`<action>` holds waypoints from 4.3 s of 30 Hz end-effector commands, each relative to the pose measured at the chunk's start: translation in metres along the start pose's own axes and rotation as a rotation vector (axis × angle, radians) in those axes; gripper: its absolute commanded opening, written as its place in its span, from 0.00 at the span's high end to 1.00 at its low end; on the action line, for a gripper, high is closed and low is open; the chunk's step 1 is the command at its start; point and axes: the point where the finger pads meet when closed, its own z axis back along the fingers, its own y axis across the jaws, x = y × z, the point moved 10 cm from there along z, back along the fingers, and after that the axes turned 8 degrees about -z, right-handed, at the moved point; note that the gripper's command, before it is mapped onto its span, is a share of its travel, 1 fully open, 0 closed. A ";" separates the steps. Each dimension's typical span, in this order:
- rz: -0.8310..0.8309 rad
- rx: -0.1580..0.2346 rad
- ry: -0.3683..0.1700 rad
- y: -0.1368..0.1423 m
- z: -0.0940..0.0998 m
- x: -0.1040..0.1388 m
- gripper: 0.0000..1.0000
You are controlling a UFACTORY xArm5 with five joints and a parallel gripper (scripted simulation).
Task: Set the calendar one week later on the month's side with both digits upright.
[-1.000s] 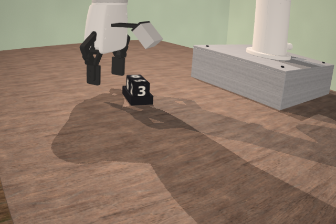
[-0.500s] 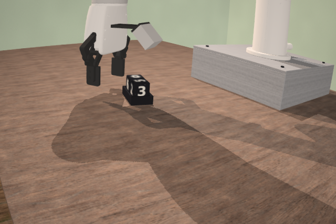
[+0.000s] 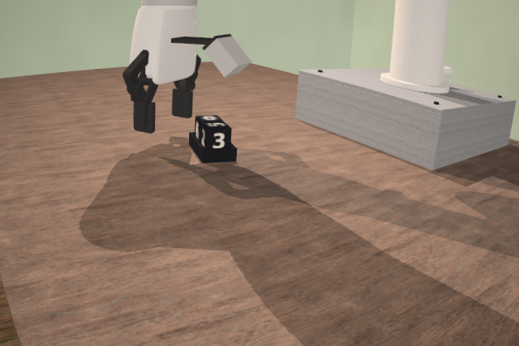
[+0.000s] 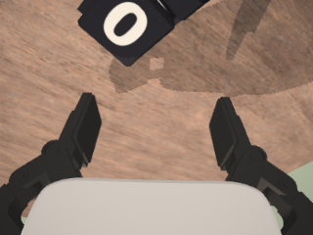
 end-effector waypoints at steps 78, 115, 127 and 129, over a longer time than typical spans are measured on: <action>0.000 0.003 -0.002 0.008 0.031 -0.007 0.00; 0.000 0.004 -0.001 0.058 0.032 -0.064 0.00; 0.000 0.004 -0.001 0.072 0.032 -0.080 0.00; 0.000 0.004 -0.001 0.078 0.032 -0.086 0.00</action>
